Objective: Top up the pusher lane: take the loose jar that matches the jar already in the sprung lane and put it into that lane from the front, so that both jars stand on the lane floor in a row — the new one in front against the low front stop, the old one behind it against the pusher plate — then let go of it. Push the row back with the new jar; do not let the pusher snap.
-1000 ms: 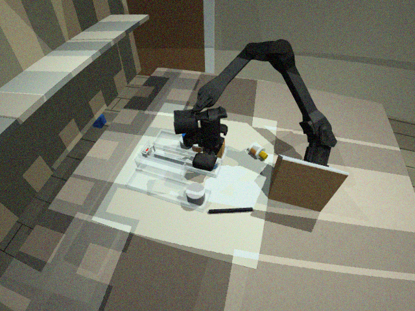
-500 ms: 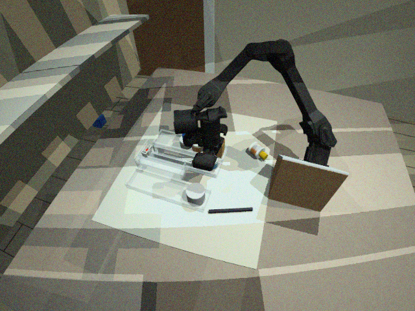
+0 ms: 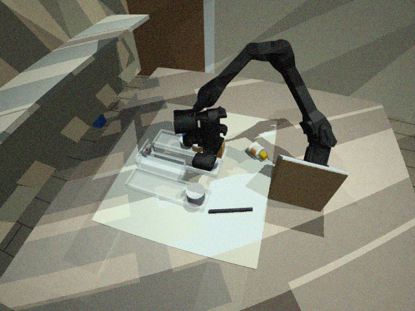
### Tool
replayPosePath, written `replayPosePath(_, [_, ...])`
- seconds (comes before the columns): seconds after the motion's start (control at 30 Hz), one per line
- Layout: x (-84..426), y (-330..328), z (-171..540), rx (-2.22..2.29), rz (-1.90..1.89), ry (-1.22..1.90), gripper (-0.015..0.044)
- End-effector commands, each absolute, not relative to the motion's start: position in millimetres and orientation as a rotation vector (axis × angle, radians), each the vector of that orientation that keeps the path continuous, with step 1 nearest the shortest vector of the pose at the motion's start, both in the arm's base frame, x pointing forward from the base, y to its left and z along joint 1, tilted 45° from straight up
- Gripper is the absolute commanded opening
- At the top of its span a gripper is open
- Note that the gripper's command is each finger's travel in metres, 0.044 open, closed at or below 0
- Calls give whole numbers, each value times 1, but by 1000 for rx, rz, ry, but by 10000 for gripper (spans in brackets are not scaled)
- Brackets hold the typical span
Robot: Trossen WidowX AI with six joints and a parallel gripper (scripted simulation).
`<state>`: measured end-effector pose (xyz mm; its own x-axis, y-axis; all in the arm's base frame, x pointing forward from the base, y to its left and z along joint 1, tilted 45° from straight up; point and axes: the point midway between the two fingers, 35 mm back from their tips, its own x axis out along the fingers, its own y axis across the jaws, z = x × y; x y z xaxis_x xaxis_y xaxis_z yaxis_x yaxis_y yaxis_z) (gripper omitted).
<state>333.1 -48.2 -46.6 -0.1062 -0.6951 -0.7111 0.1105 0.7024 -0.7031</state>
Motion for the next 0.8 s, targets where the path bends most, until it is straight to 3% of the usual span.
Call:
replayPosePath(0.0, [340, -49, -44, -499, -734, 1511, 0])
replayPosePath(0.77, [342, -49, -44, -499, -734, 1511, 0])
